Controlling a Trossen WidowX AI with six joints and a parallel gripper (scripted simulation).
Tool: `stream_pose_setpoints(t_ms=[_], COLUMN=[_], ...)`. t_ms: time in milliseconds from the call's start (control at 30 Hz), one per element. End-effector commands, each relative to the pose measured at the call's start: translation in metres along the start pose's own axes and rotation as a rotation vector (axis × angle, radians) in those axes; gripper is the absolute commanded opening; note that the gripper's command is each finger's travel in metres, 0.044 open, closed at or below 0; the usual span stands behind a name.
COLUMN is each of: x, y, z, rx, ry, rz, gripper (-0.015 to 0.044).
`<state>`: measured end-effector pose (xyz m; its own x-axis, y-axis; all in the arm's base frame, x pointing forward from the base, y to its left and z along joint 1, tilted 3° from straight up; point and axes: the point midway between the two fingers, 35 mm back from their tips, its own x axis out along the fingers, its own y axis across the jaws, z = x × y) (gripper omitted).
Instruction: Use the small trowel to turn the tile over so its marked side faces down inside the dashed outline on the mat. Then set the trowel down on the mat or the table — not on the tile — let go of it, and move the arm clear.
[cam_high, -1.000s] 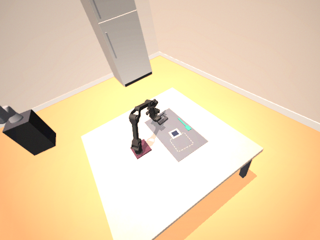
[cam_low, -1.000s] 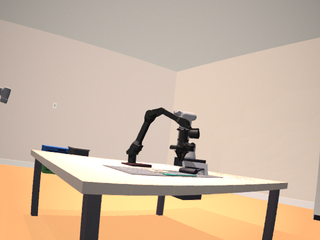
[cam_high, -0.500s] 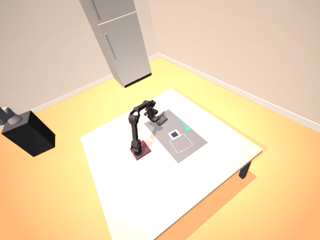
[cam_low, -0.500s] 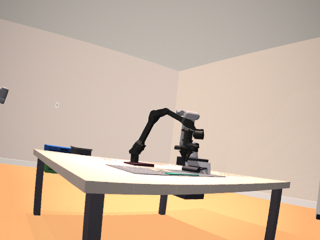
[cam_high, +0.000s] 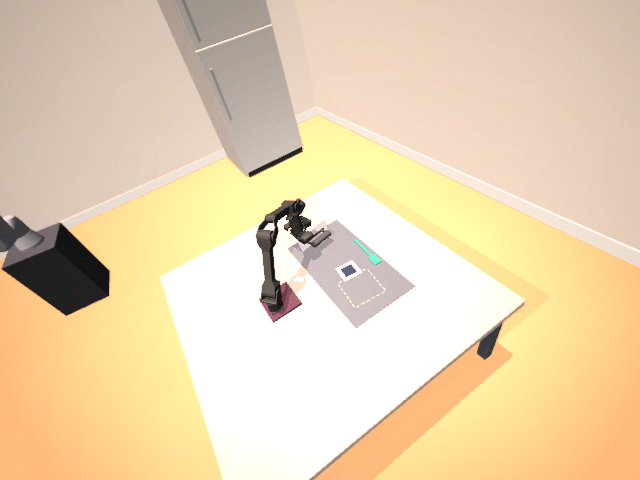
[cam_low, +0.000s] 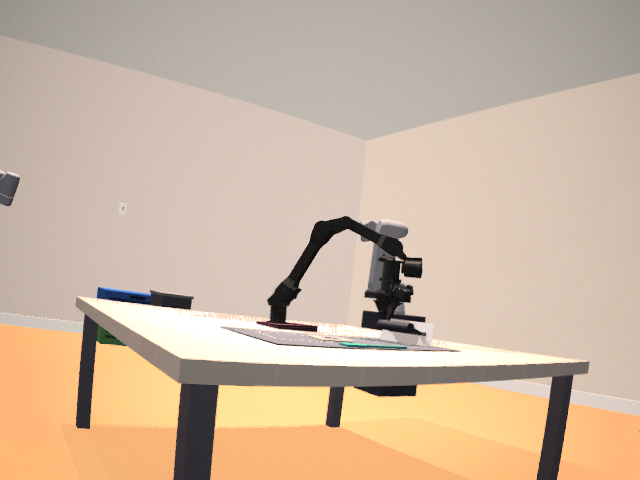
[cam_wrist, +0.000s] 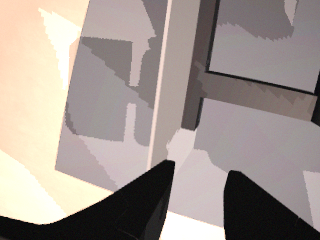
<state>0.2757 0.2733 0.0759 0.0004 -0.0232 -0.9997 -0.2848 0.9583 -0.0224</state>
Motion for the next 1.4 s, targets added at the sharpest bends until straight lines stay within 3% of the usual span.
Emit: stream_pose_setpoints(t_ms=[0, 433, 767, 1133, 1367], x=[0.0, -0.001, -0.002, -0.018, -0.023], y=[0.01, 0.041, 0.034, -0.044, -0.047], z=[0.0, 0.0, 0.0, 0.0, 0.004], rx=[0.0, 0.0, -0.002, 0.0, 0.015], ry=[0.003, 0.003, -0.002, 0.002, -0.013], rz=[0.007, 0.009, 0.006, 0.002, 0.01], gripper=[0.01, 0.01, 0.01, 0.01, 0.01])
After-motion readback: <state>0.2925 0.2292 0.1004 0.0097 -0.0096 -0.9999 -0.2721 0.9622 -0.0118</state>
